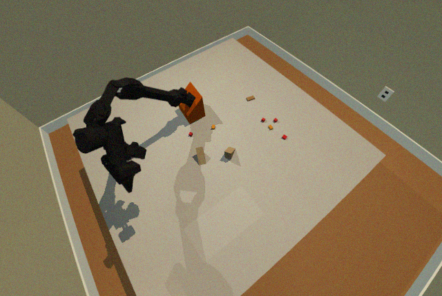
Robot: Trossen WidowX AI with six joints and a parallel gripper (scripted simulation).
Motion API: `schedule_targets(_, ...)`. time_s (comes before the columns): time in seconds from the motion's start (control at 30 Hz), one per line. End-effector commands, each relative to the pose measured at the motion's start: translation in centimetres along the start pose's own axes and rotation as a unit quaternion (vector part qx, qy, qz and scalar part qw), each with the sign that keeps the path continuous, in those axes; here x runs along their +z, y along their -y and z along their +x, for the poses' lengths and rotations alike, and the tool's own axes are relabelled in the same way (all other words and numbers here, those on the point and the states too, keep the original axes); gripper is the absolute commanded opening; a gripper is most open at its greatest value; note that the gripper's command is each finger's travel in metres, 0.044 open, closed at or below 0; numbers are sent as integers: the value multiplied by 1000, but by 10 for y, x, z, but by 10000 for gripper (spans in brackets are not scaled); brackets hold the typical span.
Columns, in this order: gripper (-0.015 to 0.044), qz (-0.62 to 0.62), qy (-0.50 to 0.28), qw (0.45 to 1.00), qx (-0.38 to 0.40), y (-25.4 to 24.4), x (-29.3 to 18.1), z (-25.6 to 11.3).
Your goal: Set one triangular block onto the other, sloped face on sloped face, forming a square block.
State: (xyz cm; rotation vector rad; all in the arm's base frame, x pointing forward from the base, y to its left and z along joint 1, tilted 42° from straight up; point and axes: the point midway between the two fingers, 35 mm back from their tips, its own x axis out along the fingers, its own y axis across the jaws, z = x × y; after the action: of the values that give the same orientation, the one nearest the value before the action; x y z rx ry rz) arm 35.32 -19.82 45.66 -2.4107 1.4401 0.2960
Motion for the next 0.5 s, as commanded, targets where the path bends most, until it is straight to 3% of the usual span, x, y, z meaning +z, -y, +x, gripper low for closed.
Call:
schedule_targets(0.0, 426, -1, 3, 1000, 0, 1, 2, 1)
schedule_targets(0.47, 440, -56, 266, 961, 42, 50, 204, 79)
